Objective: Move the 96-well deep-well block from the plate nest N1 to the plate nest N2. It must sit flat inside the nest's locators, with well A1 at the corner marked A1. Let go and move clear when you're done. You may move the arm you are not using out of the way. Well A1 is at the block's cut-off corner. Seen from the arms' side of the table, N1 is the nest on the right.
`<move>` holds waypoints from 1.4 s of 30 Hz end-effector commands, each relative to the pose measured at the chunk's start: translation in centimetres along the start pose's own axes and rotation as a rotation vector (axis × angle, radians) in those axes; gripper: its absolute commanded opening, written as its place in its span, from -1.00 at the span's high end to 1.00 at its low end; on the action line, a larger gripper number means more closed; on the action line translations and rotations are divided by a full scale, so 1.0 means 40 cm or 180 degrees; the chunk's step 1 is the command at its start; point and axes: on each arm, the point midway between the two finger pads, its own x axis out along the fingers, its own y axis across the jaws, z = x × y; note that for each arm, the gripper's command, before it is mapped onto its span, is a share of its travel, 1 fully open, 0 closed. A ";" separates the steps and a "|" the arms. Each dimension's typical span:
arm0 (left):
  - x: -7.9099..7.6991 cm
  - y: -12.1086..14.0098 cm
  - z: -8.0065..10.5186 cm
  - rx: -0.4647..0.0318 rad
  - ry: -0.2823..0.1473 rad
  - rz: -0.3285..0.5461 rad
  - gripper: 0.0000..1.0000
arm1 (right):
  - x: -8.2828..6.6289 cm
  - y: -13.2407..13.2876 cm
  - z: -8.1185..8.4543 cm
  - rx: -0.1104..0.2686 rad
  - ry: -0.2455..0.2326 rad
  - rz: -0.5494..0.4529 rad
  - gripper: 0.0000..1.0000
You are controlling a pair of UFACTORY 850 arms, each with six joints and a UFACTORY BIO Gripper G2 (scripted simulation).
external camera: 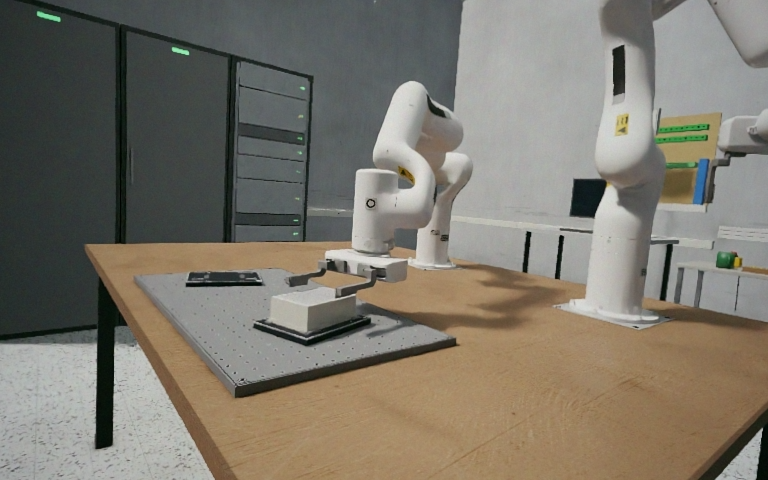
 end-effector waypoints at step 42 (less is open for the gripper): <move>-0.001 0.001 0.001 0.0000 -0.0001 0.0004 -1.00 | -0.028 -0.053 0.121 0.0004 -0.0008 -0.0530 0.25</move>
